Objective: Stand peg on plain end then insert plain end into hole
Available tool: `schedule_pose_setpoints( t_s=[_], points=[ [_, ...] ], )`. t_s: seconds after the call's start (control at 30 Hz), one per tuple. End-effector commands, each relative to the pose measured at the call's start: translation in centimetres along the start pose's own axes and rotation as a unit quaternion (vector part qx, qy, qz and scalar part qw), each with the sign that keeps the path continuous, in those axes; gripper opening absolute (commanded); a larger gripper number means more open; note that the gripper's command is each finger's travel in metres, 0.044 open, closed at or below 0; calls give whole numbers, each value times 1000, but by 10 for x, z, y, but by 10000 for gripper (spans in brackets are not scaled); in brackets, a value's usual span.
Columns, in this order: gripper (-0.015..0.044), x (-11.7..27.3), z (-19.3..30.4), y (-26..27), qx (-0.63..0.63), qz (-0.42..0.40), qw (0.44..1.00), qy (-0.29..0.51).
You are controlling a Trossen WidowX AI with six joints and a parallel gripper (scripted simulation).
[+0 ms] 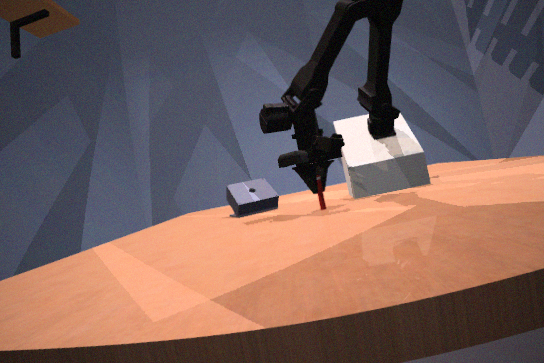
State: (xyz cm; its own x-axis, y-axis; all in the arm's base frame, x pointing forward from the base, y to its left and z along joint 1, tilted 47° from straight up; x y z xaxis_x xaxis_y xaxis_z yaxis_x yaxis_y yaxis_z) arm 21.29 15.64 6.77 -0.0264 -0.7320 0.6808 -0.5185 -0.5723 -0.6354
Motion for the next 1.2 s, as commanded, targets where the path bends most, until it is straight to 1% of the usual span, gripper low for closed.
schedule_pose_setpoints(
  t_s=[0.0,0.3,0.43,1.17],
  points=[
    [66,0,0,0,1,0,1000,0],
    [0,1,0,0,1,0,1000,0],
    [0,8,2,0,1,-2,1000,1],
    [0,77,8,6,-3,-6,1000,1]
  ],
)
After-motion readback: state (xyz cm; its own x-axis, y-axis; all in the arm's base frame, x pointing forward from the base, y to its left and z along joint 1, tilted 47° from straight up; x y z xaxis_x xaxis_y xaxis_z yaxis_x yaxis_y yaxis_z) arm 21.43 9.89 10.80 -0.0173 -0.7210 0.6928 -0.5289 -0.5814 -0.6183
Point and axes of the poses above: the point midway between the two fingers, 35 mm back from their tips, its own x axis back along the fingers, its own y axis across the jaws, z = x × y, the point moved 2 cm from there along x, back along the fingers, and after that the axes turned 3 degrees about x, right-handed, at the moved point
